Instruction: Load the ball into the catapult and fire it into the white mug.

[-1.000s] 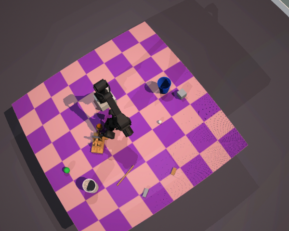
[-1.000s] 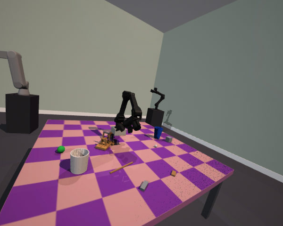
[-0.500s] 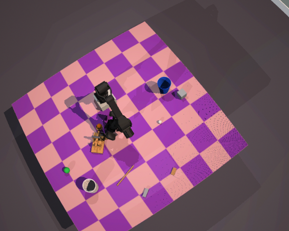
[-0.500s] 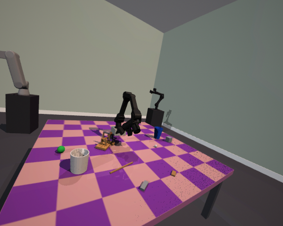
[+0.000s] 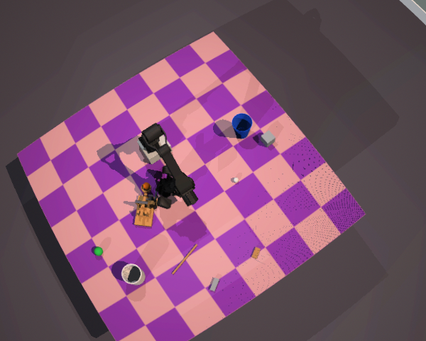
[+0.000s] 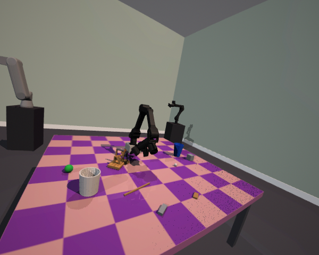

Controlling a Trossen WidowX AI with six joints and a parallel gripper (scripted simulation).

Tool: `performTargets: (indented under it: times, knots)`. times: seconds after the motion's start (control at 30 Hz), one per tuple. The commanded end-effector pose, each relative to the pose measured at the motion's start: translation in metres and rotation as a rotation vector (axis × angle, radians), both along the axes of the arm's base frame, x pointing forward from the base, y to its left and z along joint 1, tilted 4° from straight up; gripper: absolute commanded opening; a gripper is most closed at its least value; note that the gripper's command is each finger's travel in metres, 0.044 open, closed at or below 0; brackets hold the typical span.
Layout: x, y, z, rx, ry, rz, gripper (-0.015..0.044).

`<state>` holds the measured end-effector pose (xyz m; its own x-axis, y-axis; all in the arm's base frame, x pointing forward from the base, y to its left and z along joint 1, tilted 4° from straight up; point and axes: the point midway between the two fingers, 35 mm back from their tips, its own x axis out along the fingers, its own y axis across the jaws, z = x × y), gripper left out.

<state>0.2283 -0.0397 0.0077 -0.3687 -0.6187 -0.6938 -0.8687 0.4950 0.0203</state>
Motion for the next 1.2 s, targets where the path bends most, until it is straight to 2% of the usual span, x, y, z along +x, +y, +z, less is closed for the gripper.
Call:
performTargets:
  times: [0.0,0.53,0.67,0.83,0.9,1.03,1.17]
  knots:
    - [-0.004,-0.001,-0.010,-0.005,0.021,0.005,0.0000]
    - [-0.008,-0.002,-0.030,-0.005,0.021,0.005,0.0000]
    - [-0.010,-0.002,-0.049,-0.005,0.021,0.005,0.0000]
    - [-0.009,-0.001,-0.047,-0.005,0.021,0.007,0.0000]
    - [0.002,0.008,-0.030,0.000,0.023,0.019,0.0000]
    - [0.024,0.036,0.030,0.012,0.030,0.055,0.0000]
    - [0.030,0.051,0.069,0.018,0.035,0.075,0.0000]
